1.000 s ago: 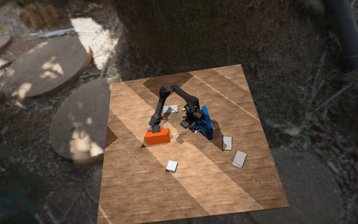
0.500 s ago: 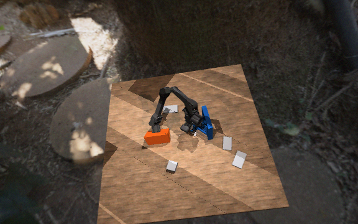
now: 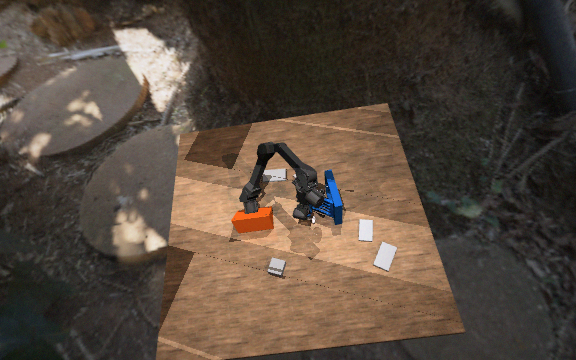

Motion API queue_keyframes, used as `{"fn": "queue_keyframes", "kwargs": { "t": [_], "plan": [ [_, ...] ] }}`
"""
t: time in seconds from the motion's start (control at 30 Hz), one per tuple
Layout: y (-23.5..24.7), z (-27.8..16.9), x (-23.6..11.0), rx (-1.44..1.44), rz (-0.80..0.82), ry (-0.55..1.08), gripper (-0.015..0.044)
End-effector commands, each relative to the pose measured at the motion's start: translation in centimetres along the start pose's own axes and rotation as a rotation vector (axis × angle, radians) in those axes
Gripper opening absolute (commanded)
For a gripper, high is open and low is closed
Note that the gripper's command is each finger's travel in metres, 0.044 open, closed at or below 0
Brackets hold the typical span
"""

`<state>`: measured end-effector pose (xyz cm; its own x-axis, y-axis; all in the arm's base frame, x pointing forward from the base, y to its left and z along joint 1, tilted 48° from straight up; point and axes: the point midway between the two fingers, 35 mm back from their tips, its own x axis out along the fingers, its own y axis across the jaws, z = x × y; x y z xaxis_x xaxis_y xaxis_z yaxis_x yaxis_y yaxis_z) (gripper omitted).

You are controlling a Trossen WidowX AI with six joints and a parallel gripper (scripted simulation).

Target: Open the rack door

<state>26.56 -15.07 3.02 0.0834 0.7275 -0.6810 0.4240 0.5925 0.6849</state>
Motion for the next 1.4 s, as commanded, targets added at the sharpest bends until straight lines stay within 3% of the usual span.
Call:
{"fn": "queue_keyframes", "kwargs": {
  "t": [0.0,1.03,1.37],
  "plan": [
    [-0.8,0.3,0.0,-0.087,-0.005,0.001,0.0021],
    [-6.4,4.0,-0.1,-0.631,-0.008,0.001,0.0021],
    [-6.6,4.2,-0.1,-0.655,-0.008,0.001,0.0021]
  ]
}}
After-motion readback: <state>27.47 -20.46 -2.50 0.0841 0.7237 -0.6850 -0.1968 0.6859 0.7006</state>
